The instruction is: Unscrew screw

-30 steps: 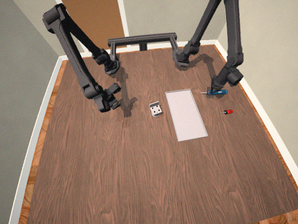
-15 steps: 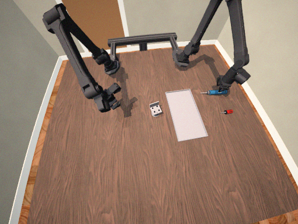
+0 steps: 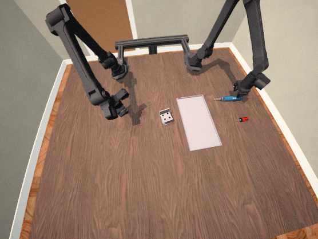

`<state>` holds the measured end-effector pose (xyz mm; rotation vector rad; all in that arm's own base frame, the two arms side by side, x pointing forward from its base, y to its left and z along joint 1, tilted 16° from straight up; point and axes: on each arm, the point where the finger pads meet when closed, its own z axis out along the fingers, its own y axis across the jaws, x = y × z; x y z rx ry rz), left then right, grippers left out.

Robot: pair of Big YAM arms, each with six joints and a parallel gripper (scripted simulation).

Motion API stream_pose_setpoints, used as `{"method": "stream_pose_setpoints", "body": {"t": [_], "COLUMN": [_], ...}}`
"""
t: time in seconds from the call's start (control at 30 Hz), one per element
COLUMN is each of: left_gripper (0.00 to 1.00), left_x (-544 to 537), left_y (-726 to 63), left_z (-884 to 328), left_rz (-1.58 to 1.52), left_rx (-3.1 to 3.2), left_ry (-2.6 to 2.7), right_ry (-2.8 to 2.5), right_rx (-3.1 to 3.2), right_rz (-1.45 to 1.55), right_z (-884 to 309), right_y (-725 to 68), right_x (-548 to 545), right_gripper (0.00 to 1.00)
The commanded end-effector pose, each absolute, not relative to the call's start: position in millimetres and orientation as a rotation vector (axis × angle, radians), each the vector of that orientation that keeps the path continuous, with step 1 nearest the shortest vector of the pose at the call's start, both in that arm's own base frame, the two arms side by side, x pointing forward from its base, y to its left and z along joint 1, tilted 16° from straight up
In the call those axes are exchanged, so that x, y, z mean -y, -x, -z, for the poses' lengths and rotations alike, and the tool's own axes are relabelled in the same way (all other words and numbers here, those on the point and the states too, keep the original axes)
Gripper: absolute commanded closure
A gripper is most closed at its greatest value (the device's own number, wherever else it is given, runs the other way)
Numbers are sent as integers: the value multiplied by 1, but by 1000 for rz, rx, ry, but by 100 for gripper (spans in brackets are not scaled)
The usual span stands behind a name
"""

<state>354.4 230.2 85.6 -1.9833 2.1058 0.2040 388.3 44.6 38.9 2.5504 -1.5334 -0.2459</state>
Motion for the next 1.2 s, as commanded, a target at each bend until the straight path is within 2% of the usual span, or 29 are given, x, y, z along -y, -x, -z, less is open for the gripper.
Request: {"method": "stream_pose_setpoints", "body": {"t": [0.0, 0.3, 0.33, 0.87, 0.9, 1.17], "left_gripper": [35, 35, 35, 35, 35, 35], "left_x": [-232, -233, -233, -233, -233, -233], "left_y": [-359, -364, -364, -364, -364, -364], "left_z": [-90, -96, -96, -96, -96, -96], "left_rz": [-195, -190, -190, -190, -190, -190], "left_rx": [-2078, -2076, -2076, -2076, -2076, -2076], "left_ry": [1995, 1976, 1976, 1976, 1976, 1976], "right_ry": [-2568, -2568, -2568, -2568, -2568, -2568], "right_rx": [1541, 1541, 1541, 1541, 1541, 1541], "right_rz": [216, 216, 216, 216, 216, 216], "right_z": [-47, -47, -47, -47, -47, -47], "right_y": [-399, -399, -399, -399, -399, -399], "right_x": [-47, -47, -47, -47, -47, -47], "right_gripper": [0, 0, 7, 7, 14, 14]}}
